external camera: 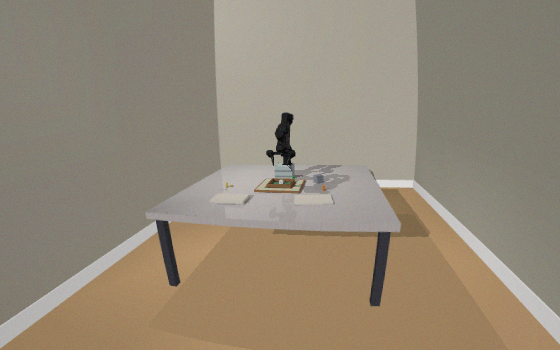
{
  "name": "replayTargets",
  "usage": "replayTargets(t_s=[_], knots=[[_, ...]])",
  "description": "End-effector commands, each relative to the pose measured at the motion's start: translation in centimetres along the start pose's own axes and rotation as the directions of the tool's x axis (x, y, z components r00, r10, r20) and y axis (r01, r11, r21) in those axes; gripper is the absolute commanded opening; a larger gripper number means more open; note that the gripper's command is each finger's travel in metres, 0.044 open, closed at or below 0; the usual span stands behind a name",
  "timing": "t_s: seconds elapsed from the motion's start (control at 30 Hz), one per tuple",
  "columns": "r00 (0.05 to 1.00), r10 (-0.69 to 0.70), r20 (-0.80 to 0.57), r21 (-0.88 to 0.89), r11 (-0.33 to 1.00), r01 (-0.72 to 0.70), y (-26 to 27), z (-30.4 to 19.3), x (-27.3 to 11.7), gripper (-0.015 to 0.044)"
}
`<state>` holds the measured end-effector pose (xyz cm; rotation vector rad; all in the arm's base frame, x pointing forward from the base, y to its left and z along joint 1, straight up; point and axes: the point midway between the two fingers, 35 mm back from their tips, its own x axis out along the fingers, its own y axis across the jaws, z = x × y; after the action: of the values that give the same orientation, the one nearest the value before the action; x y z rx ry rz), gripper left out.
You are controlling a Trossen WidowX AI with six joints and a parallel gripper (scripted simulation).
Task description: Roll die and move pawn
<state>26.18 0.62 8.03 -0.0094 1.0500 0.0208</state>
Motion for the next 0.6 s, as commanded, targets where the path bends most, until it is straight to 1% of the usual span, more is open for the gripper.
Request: replayTargets(t_s=[0.0, 0.13, 0.2, 0.3, 0.33, 0.37, 0.43, 0.57], knots=[[0.976, 0.002, -0.216, -0.004, 1.000, -0.002, 0.1, -0.2, 1.4, 0.0440], [0.921, 0.000, -0.390, -0.004, 1.000, -0.002, 0.1, -0.3, 2.5, 0.0440], [0.898, 0.000, -0.440, -0.004, 1.000, -0.002, 0.1, -0.4, 2.9, 0.0440], [0.895, 0.000, -0.446, -0.004, 1.000, -0.002, 0.1, -0.4, 2.9, 0.0440], [0.924, 0.000, -0.382, -0.001, 1.000, 0.000, 0.0, -0.3, 2.5, 0.0440], [0.924, 0.000, -0.382, -0.001, 1.000, 0.000, 0.0, -0.3, 2.5, 0.0440], [0.921, 0.003, -0.390, -0.014, 1.000, -0.010, 0.9, -1.1, 2.4, 0.0387], [0.898, 0.015, -0.439, -0.094, 0.994, -0.063, 4.9, -6.2, 1.5, 0.0282]])
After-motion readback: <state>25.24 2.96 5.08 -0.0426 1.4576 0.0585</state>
